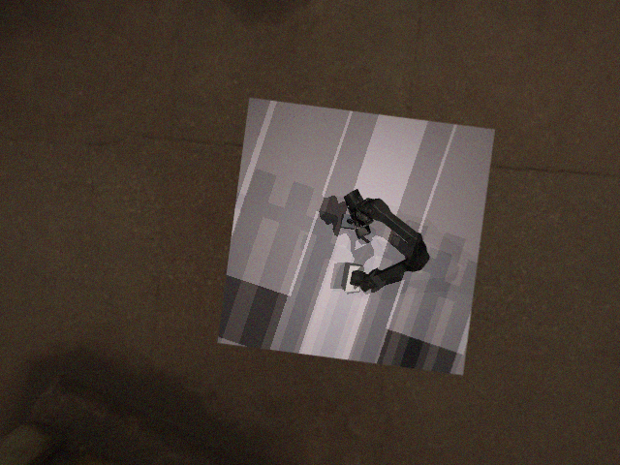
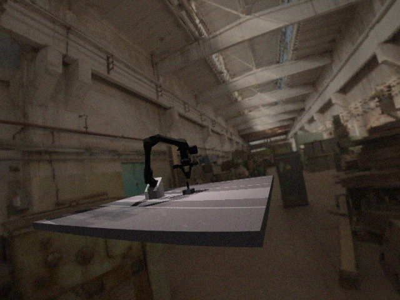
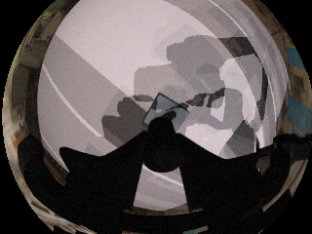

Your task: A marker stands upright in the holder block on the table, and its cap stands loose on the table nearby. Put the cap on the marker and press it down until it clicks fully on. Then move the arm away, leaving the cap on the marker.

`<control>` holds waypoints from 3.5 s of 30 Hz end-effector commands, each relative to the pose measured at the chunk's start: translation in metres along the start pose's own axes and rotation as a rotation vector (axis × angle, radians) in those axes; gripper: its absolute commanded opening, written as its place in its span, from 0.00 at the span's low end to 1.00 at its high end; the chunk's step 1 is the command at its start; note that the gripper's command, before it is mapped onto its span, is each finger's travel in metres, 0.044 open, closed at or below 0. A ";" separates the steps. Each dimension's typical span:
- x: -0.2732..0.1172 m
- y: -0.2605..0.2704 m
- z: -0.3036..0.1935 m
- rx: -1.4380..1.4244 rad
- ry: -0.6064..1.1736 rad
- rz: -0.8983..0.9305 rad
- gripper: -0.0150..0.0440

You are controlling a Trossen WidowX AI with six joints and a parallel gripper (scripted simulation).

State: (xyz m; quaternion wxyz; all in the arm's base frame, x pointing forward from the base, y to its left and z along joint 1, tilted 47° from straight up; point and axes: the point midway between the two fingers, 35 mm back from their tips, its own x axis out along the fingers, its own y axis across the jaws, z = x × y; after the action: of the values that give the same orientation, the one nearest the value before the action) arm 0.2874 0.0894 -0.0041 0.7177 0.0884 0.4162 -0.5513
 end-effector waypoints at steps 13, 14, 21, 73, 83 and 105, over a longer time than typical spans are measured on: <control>0.003 -0.012 -0.019 0.001 -0.007 -0.017 0.25; 0.004 -0.012 -0.019 0.001 -0.007 -0.017 0.25; 0.014 -0.011 -0.019 0.001 -0.006 -0.016 0.25; 0.059 -0.013 -0.019 0.006 -0.005 -0.018 0.79; 0.022 -0.009 -0.019 0.005 -0.002 -0.016 1.00; -0.006 -0.014 -0.020 -1.100 0.003 -0.018 0.38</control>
State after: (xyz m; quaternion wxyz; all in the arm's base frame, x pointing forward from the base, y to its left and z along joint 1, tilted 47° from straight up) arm 0.2667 0.1053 -0.0046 0.7040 -0.1521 0.5729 -0.3912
